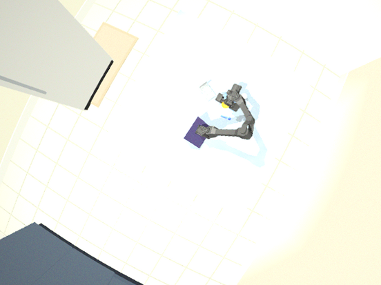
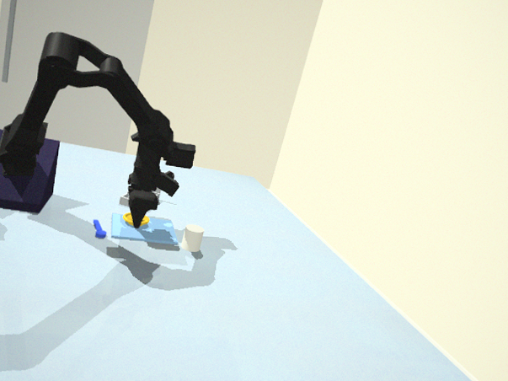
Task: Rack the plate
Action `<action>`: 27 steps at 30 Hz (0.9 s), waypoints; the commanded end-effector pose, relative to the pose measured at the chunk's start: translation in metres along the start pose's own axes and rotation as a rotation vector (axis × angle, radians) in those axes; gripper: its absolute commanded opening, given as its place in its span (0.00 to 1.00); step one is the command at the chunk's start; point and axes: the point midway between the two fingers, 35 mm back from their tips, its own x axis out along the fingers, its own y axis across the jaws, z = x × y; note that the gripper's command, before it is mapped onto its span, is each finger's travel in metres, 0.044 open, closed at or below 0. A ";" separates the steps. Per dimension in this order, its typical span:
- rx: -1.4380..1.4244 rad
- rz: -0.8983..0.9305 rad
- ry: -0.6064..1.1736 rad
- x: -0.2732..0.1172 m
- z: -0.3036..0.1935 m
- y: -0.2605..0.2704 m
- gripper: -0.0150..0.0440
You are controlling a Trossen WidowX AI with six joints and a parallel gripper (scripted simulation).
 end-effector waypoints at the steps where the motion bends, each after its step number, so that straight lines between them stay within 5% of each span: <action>1: -0.004 -0.003 0.001 0.001 -0.001 0.000 0.75; 3: -0.004 -0.003 0.001 0.001 -0.001 0.000 0.73; 14: -0.005 0.009 -0.002 -0.039 0.010 0.004 0.25; 27: -0.006 0.015 -0.002 -0.099 0.017 0.007 0.25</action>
